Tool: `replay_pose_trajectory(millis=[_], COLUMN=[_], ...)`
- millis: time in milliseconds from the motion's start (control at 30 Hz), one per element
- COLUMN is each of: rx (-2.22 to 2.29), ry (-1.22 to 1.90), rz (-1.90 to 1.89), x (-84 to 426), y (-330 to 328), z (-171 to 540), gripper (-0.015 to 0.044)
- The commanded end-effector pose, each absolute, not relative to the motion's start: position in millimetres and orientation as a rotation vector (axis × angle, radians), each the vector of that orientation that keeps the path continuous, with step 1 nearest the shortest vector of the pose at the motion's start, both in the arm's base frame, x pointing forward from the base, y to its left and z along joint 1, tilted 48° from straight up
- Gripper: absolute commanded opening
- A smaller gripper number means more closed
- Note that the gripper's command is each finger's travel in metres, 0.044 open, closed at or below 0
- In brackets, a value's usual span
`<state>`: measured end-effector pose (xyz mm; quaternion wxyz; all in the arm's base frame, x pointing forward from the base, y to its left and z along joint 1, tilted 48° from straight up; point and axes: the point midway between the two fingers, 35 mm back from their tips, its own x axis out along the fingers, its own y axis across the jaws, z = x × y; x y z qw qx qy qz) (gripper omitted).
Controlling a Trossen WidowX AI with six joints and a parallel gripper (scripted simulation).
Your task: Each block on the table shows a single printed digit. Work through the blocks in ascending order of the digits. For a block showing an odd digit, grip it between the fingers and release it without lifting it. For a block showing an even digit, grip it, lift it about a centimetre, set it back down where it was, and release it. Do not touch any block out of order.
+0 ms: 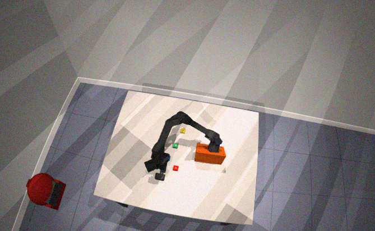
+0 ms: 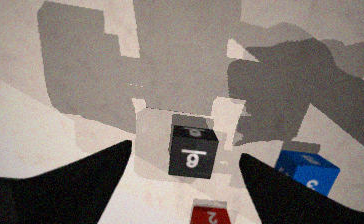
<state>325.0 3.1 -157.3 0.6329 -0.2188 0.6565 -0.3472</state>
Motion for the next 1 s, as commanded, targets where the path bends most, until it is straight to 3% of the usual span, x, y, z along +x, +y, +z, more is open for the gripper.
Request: replay_pose_trajectory(millis=[0, 33, 400, 967], rx=[-0.510, -0.510, -0.510, -0.510], ry=[1.502, 1.502, 1.502, 1.502], rz=[-0.794, -0.794, -0.794, -0.794], x=[323.1, 323.0, 323.0, 323.0], y=[-1.8, -2.0, -2.0, -2.0], z=[-160.8, -161.0, -161.0, -161.0], gripper=[0.0400, 0.0400, 0.0120, 0.0120])
